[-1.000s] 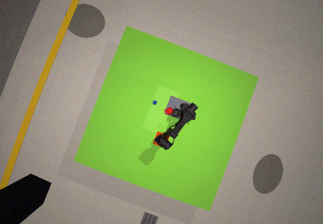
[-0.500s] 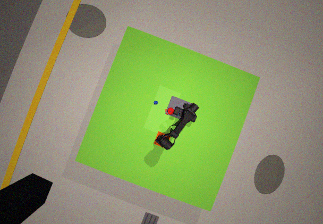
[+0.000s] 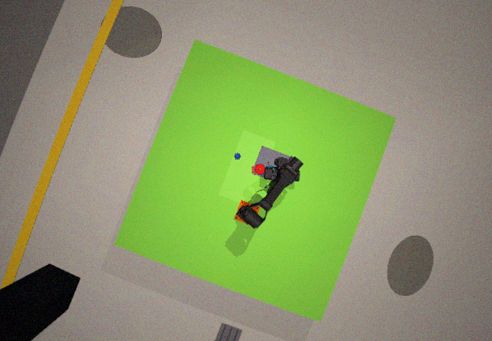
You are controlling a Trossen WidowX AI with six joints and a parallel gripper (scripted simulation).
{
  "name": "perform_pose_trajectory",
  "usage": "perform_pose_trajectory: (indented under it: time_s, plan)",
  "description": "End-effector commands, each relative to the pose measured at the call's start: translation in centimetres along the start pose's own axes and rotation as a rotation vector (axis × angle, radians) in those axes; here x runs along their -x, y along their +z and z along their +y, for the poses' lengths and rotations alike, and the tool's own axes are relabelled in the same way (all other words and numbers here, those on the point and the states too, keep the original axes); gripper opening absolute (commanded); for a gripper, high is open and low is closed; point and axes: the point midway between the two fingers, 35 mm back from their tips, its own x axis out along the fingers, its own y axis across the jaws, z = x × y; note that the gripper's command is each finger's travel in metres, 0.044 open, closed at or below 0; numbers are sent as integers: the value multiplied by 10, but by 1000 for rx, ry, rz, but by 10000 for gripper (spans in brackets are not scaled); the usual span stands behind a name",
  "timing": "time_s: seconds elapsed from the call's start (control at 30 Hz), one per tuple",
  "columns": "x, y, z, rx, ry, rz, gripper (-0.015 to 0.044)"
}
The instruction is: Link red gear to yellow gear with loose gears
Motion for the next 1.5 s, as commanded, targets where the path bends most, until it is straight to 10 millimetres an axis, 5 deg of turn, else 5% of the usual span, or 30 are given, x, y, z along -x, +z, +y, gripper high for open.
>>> perform_pose_trajectory:
  time_s: [0.0,0.3,0.47,0.6,0.97,1.03,1.17,1.33,1.47]
  plan:
    - [-2,-1,0,98,1,2,0]
    - [-2,0,1,76,1,2,0]
    - [-1,0,0,23,1,2,131]
    - [2,0,0,-41,1,2,140]
    - [47,0,0,-119,1,2,140]
    - [48,1,-1,-102,-2,-1,193]
    - [88,-2,2,-103,-1,0,298]
    - [90,-3,3,-103,-1,0,429]
    - [90,-3,3,-103,-1,0,440]
